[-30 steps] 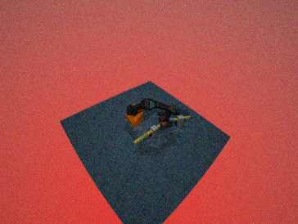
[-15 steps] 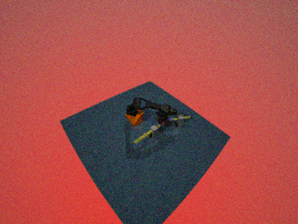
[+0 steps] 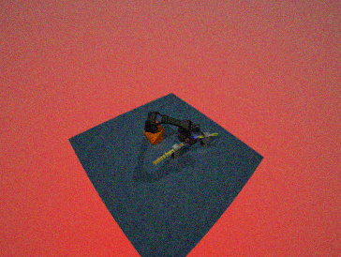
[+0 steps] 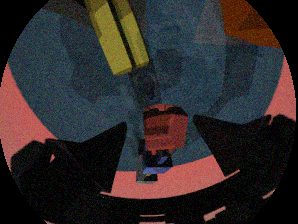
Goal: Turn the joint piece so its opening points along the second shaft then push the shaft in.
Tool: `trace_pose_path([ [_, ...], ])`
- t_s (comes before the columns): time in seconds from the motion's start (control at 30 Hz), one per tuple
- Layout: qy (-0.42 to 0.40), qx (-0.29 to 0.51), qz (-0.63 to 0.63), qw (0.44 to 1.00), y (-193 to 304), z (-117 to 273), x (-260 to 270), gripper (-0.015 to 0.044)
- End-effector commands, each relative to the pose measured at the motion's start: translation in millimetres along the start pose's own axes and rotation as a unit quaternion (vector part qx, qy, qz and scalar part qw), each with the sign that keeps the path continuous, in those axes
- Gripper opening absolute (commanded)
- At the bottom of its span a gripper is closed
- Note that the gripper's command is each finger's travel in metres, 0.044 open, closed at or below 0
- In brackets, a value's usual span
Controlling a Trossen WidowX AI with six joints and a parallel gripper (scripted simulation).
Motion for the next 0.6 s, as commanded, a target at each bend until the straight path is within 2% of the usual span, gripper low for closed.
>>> trace_pose_path([
  [0.0,-0.001,-0.002,0.041,0.999,5.5,6.3,1.5,0.044],
  [0.57,0.013,-0.037,0.323,0.946,28.1,47.7,2.7,0.044],
])
Point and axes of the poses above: the point midway between the two fingers, 35 mm back from their tips, its own z axis back along the fingers, its own x axis across the jaws, y = z × x, the point moved 3 cm from there along z, back along the fingers, and after that the axes turned 13 degrees about -z, right-handed, at the moved point
